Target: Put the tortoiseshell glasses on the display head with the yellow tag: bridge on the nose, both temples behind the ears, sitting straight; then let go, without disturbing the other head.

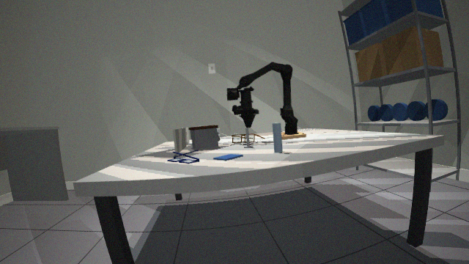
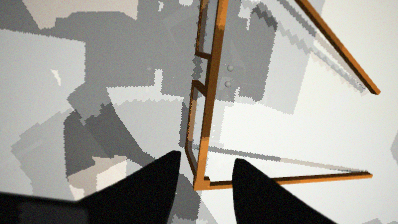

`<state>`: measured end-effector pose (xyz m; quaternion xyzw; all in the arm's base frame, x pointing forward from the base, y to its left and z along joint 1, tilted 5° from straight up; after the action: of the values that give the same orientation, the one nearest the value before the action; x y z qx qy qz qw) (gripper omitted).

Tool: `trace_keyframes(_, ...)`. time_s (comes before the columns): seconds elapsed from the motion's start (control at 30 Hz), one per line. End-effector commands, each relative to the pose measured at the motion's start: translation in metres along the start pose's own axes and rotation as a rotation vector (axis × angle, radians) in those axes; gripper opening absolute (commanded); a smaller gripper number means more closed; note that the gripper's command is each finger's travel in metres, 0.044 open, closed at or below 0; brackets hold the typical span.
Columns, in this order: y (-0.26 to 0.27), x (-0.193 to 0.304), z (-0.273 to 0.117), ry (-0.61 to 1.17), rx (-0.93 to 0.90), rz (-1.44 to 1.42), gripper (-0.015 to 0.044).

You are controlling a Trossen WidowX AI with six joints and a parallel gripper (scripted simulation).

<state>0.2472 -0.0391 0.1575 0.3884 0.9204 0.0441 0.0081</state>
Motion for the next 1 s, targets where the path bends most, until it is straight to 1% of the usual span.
trace_keyframes(0.0,0.0,0.001,0.006,0.003,0.006,-0.004,0.012)
trace_keyframes(0.97,0.004,0.003,0.053,0.004,0.005,-0.004,0.012)
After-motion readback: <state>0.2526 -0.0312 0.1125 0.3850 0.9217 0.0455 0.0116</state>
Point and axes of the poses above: the point midway between the two fingers, 35 mm back from their tips, its own z axis out along the fingers, its own y axis across the jaws, x = y × z, the point moved 6 cm from there along -z, back along the fingers, and after that the axes turned 3 degrees about z, right-handed, at the moved point
